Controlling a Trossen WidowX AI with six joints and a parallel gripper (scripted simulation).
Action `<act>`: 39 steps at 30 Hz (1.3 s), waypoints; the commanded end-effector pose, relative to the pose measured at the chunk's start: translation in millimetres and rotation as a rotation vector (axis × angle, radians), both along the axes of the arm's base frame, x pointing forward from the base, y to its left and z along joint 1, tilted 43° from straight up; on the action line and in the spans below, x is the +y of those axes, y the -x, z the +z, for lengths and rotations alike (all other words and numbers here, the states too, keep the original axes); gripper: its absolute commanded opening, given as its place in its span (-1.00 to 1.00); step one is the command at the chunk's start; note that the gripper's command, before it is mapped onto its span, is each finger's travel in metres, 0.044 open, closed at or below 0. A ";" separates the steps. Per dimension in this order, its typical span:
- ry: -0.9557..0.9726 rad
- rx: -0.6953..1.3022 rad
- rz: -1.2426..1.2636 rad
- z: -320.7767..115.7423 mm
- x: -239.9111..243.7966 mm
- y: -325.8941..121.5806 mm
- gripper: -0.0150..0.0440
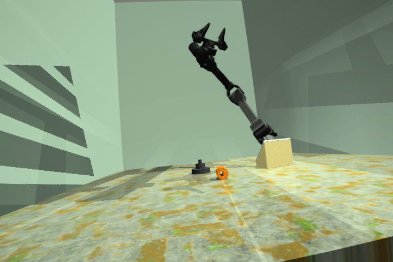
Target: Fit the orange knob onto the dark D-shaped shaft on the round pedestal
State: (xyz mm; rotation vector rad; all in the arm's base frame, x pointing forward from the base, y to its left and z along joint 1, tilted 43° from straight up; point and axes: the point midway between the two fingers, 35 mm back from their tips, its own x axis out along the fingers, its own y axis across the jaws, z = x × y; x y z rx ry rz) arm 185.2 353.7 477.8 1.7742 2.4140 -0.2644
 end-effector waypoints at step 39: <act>0.775 -1.287 0.972 -403.6 -60.8 -149.5 1.00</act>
